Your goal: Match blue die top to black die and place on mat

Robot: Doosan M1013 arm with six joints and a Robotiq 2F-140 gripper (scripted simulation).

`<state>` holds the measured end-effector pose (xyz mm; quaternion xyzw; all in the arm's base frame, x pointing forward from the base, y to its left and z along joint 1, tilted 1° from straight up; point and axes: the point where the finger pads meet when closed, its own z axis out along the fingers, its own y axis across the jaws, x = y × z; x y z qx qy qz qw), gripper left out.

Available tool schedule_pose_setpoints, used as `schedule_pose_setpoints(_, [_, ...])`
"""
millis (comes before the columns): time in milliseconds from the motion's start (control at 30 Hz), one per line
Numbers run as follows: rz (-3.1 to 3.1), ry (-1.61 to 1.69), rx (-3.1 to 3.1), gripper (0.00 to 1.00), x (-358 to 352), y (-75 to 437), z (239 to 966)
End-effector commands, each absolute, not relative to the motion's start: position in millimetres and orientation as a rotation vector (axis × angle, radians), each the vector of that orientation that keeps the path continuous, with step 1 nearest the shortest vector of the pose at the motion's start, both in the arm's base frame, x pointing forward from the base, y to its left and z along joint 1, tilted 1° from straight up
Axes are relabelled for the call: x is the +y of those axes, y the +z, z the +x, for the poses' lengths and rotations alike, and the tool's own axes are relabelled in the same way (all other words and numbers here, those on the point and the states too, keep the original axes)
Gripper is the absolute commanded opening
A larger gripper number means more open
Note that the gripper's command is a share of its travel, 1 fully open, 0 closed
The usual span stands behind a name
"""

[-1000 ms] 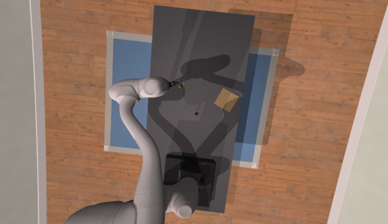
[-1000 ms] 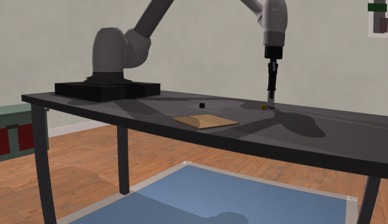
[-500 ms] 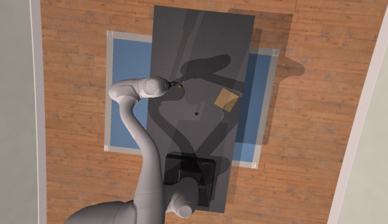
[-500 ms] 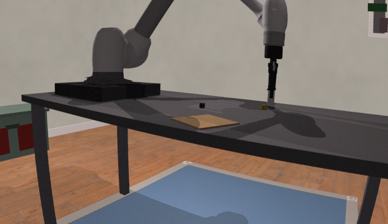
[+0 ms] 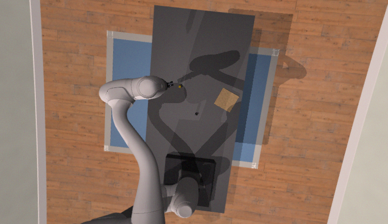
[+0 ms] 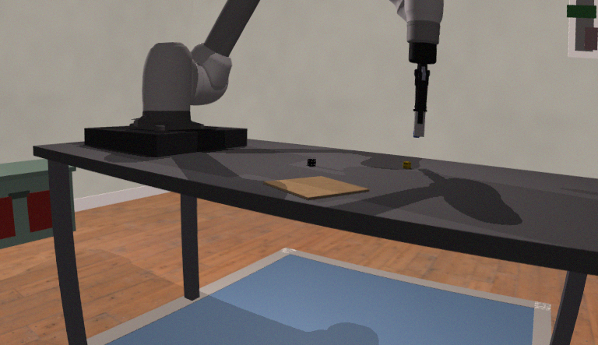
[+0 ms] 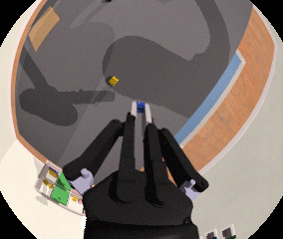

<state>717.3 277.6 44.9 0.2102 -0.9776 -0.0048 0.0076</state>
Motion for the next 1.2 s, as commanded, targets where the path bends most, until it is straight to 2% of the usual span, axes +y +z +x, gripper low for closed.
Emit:
schedule_pose_setpoints(0, [0.657,-0.015,-3.056,0.16,278,59,718])
schedule_pose_setpoints(533, [0.655,-0.015,-3.057,0.16,274,71,719])
schedule_pose_setpoints(700, [0.623,-0.015,-3.064,0.16,204,70,732])
schedule_pose_setpoints(733, [0.608,-0.014,-3.067,0.16,173,69,736])
schedule_pose_setpoints(800, [0.608,-0.014,-3.067,0.16,171,69,737])
schedule_pose_setpoints(833, [0.591,-0.014,-3.070,0.16,134,69,739])
schedule_pose_setpoints(967, [0.572,-0.014,-3.074,0.16,94,68,741])
schedule_pose_setpoints(1000, [0.553,-0.014,-3.077,0.16,62,68,739])
schedule_pose_setpoints(1067, [0.553,-0.014,-3.077,0.16,62,68,739])
schedule_pose_setpoints(1100, [0.533,-0.014,-3.081,0.16,20,67,736])
schedule_pose_setpoints(1167, [0.533,-0.014,-3.081,0.16,11,67,736])
